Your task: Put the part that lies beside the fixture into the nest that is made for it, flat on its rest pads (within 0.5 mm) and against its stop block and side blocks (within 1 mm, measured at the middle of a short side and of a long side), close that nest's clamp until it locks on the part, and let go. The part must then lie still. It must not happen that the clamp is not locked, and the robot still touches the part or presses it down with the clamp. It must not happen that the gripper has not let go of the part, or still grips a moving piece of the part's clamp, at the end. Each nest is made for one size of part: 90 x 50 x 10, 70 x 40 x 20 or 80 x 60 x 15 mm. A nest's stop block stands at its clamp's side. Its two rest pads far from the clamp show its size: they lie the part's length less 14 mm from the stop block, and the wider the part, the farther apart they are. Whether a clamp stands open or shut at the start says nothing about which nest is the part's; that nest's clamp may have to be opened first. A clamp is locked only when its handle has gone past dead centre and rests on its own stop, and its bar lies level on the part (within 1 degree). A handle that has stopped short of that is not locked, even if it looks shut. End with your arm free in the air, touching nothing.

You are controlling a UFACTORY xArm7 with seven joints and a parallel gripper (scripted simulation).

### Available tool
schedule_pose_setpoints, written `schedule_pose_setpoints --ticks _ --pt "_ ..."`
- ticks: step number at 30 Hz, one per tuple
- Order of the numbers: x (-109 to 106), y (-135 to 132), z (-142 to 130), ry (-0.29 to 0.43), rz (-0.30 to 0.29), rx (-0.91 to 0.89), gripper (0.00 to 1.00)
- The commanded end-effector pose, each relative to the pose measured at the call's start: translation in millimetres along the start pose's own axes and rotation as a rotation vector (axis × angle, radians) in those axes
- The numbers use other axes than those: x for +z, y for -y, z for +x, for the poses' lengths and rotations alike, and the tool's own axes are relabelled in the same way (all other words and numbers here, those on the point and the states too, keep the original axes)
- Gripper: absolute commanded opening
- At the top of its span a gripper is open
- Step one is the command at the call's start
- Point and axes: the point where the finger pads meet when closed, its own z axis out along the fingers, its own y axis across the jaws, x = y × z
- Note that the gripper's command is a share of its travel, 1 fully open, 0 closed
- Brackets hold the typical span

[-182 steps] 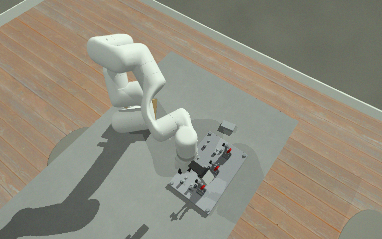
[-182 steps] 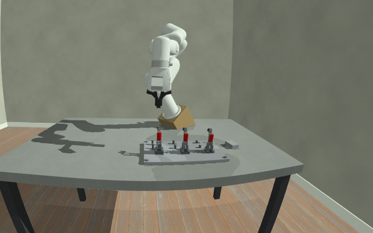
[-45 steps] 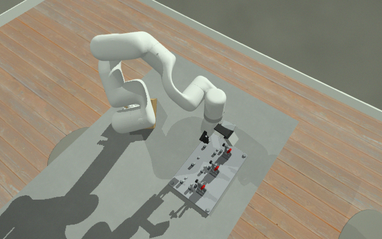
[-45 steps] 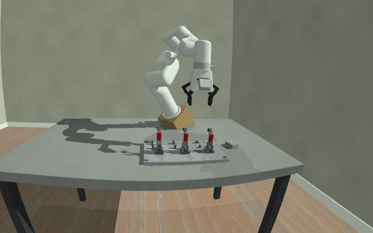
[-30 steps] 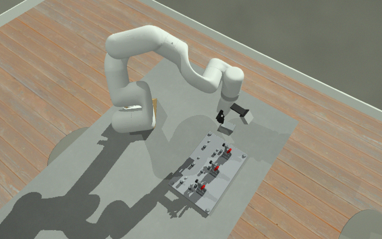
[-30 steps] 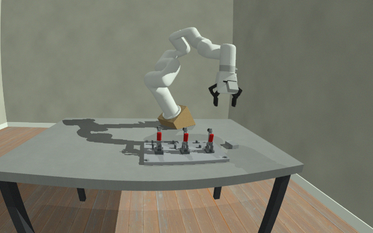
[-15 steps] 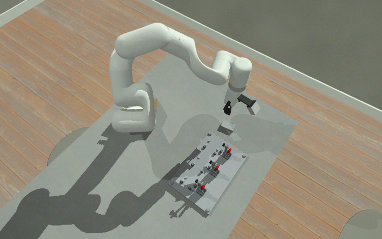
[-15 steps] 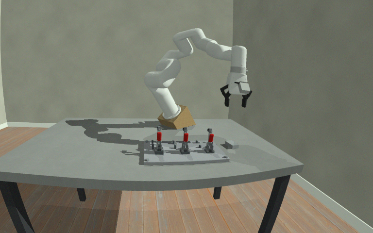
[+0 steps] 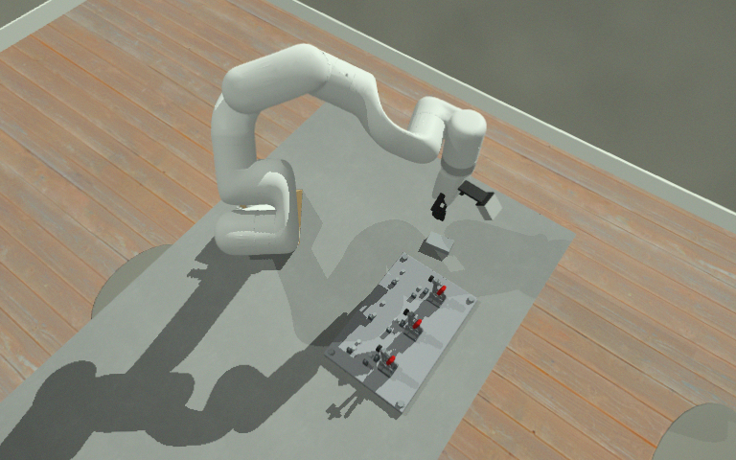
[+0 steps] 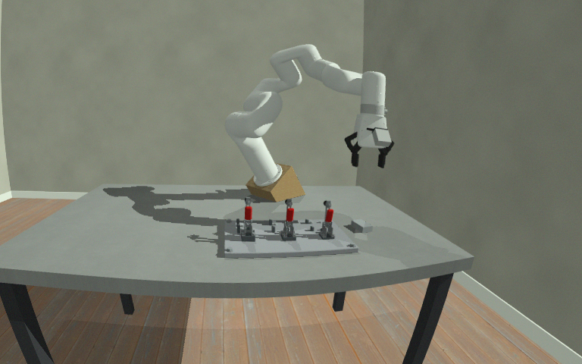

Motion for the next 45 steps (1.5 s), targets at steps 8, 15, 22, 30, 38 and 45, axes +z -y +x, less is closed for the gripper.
schedule_pose_setpoints --ticks 8,15,22,30,38,45 --pt "-1.9 0.8 0.7 -0.003 0.003 -0.085 1.0" --pt "-1.9 0.8 0.7 -0.003 0.003 -0.17 1.0" --pt "-1.9 0.8 0.8 -0.003 0.003 -0.17 1.0" --pt "-1.9 1.2 1.1 -0.003 0.003 -0.17 1.0" --pt "-1.9 1.5 1.4 -0.003 0.003 -0.17 1.0" --pt "-1.9 1.6 1.5 -0.003 0.003 -0.17 1.0"
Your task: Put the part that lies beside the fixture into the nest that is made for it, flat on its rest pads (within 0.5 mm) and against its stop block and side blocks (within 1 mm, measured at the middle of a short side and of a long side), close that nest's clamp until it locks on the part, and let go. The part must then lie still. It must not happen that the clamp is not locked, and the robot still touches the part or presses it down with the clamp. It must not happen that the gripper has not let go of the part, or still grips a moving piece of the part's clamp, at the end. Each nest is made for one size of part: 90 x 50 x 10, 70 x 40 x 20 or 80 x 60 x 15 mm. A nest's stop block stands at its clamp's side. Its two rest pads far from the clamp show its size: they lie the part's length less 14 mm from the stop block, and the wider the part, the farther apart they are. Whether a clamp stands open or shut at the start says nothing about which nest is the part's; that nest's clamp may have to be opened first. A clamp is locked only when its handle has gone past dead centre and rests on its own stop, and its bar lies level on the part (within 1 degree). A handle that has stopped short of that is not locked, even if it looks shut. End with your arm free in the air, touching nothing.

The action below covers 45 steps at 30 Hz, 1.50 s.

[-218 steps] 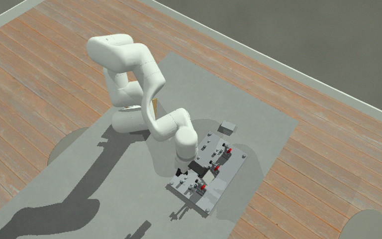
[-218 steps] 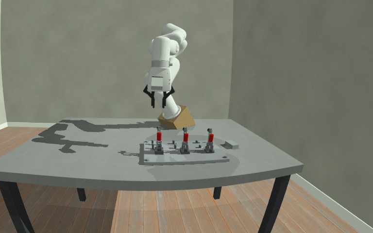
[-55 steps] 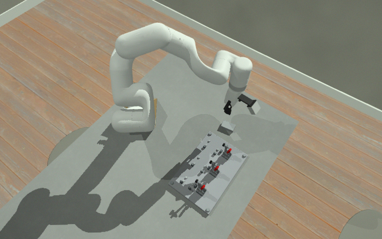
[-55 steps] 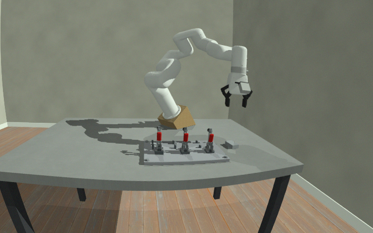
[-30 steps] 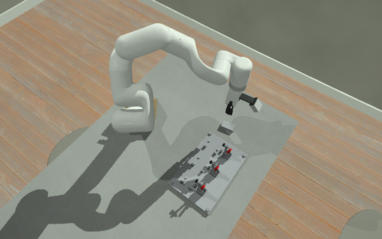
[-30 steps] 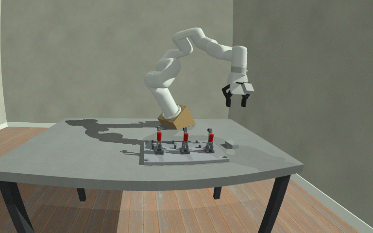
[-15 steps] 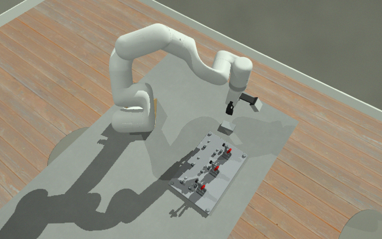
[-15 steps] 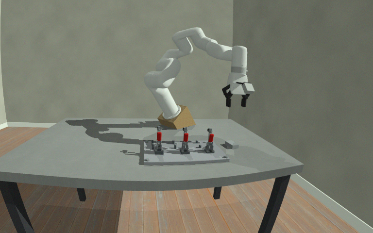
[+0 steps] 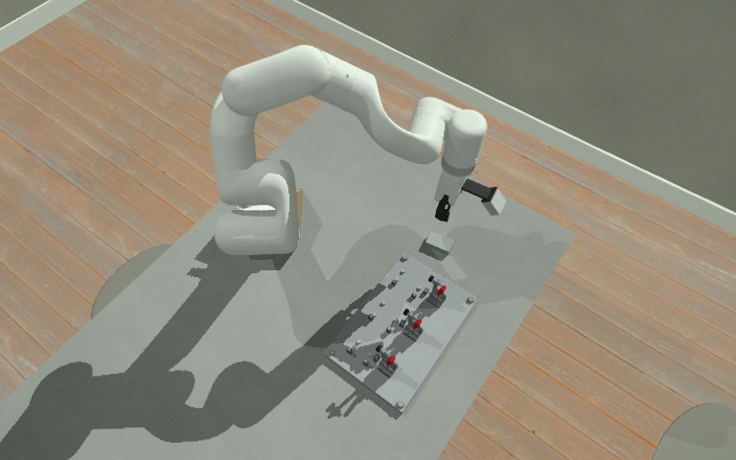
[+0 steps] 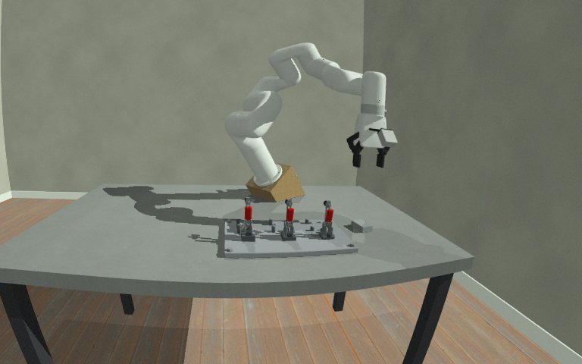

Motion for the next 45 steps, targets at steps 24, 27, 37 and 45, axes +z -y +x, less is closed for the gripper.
schedule_pose_setpoints --ticks 24,27,37,45 --pt "1 1 1 -0.003 0.003 0.0 1.0" --pt "6 1 1 -0.003 0.003 0.0 1.0" --pt "36 1 1 -0.003 0.003 0.0 1.0" --pt "65 1 1 -0.003 0.003 0.0 1.0"
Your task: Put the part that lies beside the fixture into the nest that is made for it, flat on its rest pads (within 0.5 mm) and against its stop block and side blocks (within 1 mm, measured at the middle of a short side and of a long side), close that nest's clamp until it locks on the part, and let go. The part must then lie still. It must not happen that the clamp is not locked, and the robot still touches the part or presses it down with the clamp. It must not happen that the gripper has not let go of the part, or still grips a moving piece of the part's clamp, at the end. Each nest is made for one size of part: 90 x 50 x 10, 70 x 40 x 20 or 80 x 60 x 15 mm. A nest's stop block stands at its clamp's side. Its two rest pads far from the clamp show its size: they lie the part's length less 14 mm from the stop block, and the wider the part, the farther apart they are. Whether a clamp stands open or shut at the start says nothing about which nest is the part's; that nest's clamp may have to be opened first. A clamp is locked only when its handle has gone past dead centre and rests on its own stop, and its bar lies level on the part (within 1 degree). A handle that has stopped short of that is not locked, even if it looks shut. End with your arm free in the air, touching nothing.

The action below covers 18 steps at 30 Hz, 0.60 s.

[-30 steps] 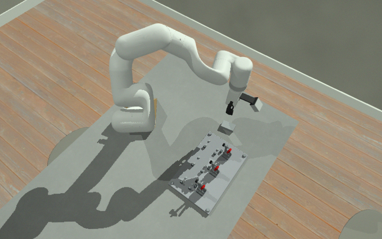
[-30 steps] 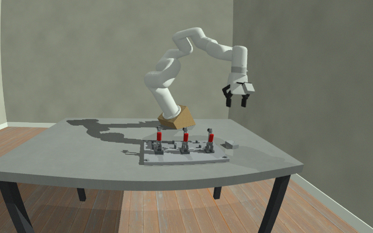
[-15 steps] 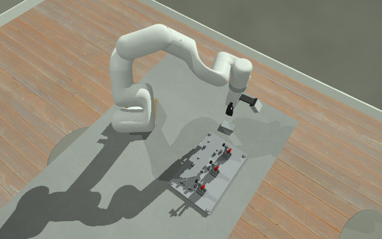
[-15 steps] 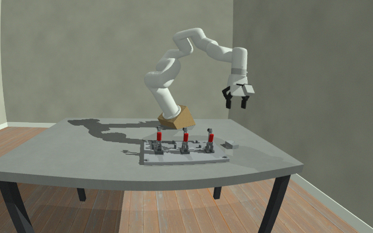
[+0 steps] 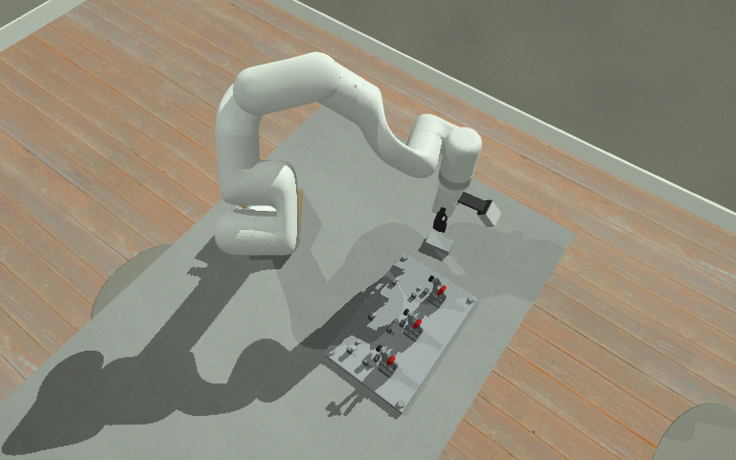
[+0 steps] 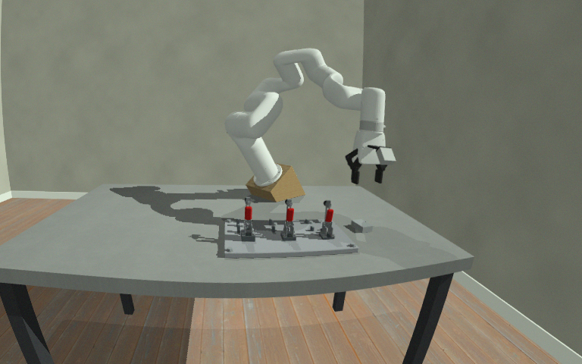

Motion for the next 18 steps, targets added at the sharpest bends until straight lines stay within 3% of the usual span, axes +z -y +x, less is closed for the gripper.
schedule_pose_setpoints --ticks 1,9,18 --pt "19 1 1 -0.003 0.003 0.0 1.0" --pt "59 1 1 -0.003 0.003 0.0 1.0" --pt "88 1 1 -0.003 0.003 0.0 1.0"
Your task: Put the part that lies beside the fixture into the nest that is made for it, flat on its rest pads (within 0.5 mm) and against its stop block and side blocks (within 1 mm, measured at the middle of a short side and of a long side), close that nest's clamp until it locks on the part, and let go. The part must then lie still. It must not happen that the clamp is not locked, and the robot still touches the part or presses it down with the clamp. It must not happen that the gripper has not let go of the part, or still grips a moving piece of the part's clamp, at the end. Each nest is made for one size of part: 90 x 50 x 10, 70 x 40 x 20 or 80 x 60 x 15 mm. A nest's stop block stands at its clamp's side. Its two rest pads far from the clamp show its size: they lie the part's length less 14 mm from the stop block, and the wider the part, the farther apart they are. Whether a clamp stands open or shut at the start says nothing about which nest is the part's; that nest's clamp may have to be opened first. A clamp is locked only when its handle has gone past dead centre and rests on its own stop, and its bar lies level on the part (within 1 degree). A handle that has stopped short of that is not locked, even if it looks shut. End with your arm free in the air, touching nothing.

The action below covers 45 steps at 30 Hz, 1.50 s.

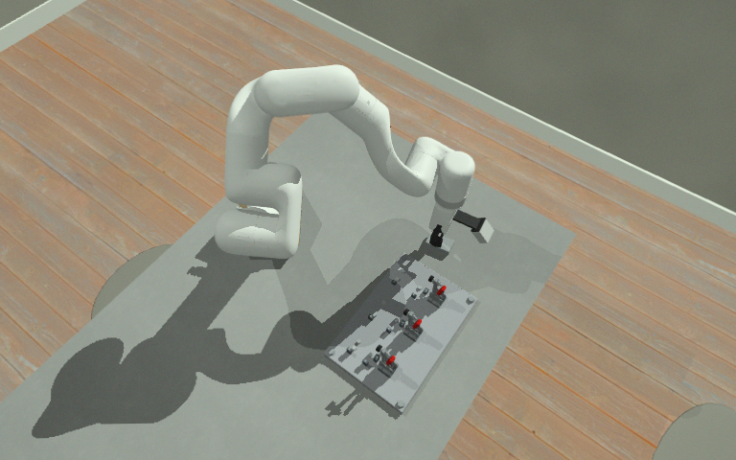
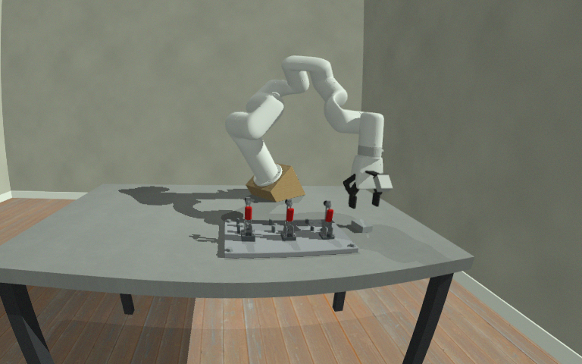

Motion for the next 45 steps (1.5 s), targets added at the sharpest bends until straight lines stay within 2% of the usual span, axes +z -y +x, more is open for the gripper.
schedule_pose_setpoints --ticks 1,7,13,45 --pt "14 1 2 -0.003 0.003 0.0 1.0" --pt "28 1 2 -0.003 0.003 0.0 1.0" --pt "33 1 2 -0.003 0.003 0.0 1.0" --pt "40 1 2 -0.003 0.003 0.0 1.0"
